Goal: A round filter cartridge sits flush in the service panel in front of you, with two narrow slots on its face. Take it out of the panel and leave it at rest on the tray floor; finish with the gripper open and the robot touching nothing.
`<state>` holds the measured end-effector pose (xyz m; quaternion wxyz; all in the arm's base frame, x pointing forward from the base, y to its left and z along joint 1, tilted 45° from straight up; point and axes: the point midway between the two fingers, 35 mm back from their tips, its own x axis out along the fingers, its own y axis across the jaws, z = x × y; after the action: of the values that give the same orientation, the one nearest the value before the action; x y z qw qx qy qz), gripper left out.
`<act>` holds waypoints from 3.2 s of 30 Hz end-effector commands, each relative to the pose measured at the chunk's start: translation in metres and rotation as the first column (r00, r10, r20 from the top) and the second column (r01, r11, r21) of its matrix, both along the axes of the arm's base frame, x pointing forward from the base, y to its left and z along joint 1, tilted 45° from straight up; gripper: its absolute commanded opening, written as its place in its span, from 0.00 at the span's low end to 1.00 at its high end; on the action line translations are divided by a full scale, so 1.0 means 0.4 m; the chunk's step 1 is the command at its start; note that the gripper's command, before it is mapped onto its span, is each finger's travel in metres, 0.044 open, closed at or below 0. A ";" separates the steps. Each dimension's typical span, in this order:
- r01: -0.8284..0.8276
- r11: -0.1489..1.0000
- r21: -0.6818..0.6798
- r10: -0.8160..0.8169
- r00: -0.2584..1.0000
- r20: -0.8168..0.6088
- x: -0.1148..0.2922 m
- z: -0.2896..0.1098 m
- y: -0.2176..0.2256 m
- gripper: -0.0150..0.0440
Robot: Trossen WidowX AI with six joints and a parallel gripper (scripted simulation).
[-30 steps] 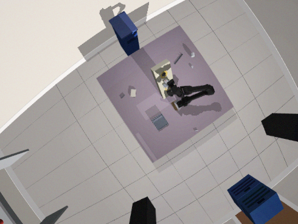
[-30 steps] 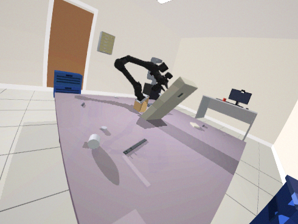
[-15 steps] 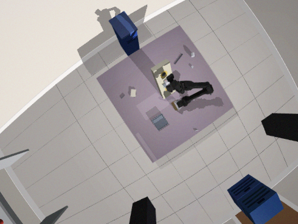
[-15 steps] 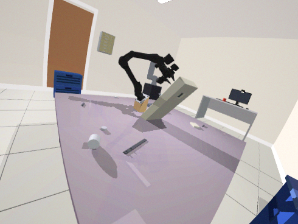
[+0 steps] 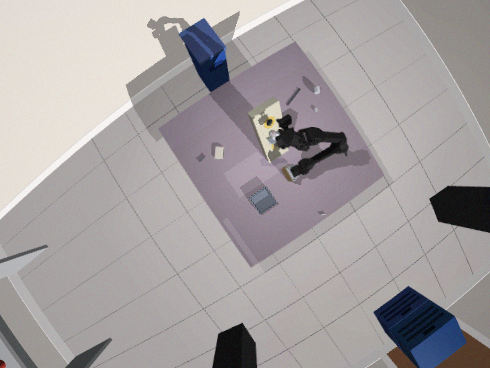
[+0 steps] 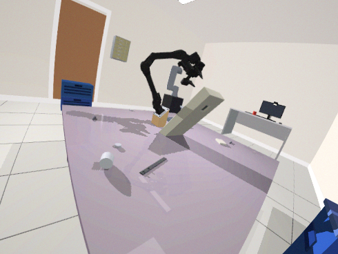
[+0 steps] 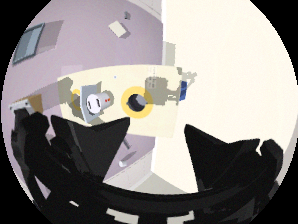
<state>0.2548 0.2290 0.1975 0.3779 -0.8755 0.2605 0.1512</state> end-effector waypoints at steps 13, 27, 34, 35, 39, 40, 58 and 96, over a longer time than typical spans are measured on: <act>0.529 0.275 0.803 -0.820 0.565 -0.091 -0.063 -0.179 -0.179 0.77; 0.494 0.090 0.865 -0.897 0.418 -0.145 -0.080 -0.201 -0.210 0.77; 0.494 0.089 0.865 -0.897 0.418 -0.146 -0.072 -0.210 -0.216 0.77; 0.494 0.089 0.865 -0.896 0.418 -0.147 -0.070 -0.213 -0.218 0.77; 0.494 0.088 0.865 -0.896 0.418 -0.147 -0.060 -0.224 -0.227 0.77; 0.494 0.088 0.865 -0.896 0.418 -0.148 -0.058 -0.226 -0.229 0.77; 0.492 0.089 0.866 -0.897 0.418 -0.145 -0.020 -0.271 -0.272 0.77; 0.495 0.079 0.865 -0.894 0.419 -0.159 -0.030 -0.170 -0.158 0.25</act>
<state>0.2489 0.1562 0.1209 0.8013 -0.3457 0.4651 -0.1485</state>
